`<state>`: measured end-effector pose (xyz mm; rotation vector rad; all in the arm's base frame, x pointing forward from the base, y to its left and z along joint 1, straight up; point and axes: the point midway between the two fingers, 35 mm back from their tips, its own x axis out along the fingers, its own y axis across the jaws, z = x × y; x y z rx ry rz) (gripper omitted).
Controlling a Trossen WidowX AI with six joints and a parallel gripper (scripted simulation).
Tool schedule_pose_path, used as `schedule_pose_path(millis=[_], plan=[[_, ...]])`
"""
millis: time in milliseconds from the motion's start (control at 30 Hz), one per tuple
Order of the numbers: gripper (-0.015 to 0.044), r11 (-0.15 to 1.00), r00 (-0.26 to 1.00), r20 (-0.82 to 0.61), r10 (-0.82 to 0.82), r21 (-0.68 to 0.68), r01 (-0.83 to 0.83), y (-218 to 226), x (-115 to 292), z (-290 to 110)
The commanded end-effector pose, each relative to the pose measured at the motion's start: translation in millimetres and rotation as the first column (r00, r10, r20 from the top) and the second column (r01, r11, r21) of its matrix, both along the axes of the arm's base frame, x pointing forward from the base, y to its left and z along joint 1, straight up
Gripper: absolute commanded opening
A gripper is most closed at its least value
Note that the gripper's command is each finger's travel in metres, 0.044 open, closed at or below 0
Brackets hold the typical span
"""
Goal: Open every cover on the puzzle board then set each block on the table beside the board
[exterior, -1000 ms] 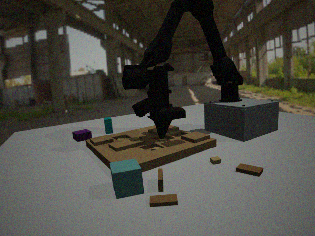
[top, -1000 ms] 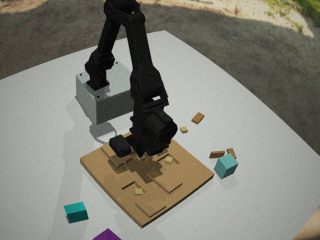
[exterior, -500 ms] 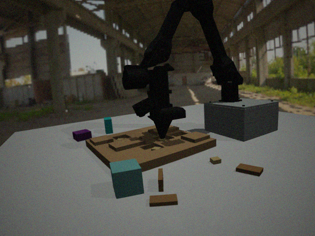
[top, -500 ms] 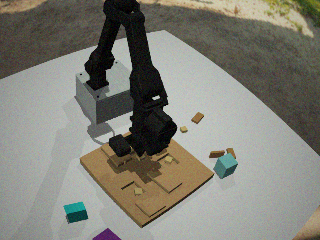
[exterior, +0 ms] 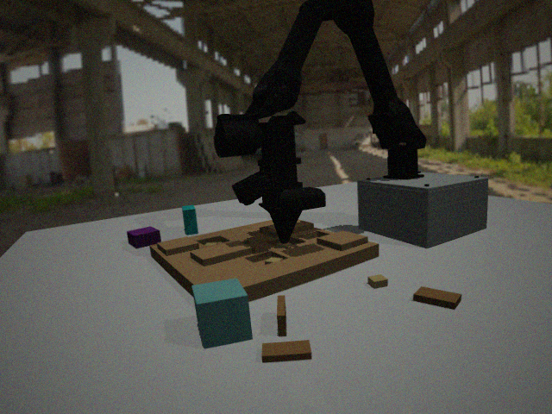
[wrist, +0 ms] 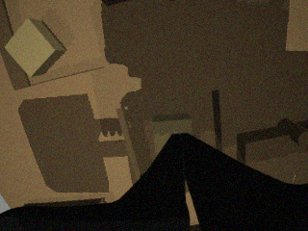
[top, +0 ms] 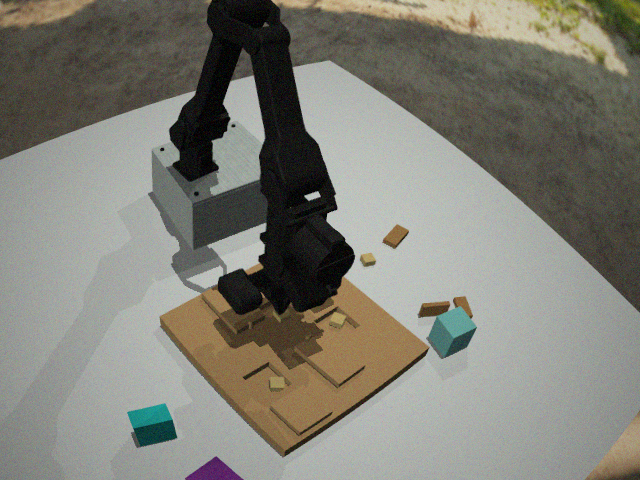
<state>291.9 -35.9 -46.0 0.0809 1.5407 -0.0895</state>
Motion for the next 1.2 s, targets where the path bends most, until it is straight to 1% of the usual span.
schedule_pose_path(millis=[0, 367, 433, 533, 567, 733, 800, 967, 1167], plan=[[0.0000, 1.000, 1.000, -0.001, 0.000, 0.000, 0.000, 0.3, 0.3, 1.0], [0.0000, 1.000, 1.000, -0.007, 0.010, -0.001, -0.010, 3.9, 2.4, 13.0], [0.0053, 1.000, 1.000, -0.010, 0.010, 0.001, -0.010, 3.1, 0.3, 11.1], [0.0131, 1.000, 1.000, -0.009, 0.010, 0.000, -0.010, 3.3, 1.8, 26.8], [0.0144, 1.000, 1.000, -0.009, 0.010, 0.000, -0.010, 3.4, 2.2, 32.5], [0.0144, 1.000, 1.000, -0.007, 0.011, -0.001, -0.011, 4.1, 2.0, 60.4], [0.0144, 1.000, 1.000, -0.007, 0.011, -0.002, -0.011, 4.2, 1.8, 64.1], [0.0144, 1.000, 1.000, -0.007, 0.011, -0.002, -0.011, 4.2, 2.0, 61.2], [0.0144, 1.000, 1.000, -0.007, 0.011, -0.002, -0.011, 3.8, 2.6, 45.4]])
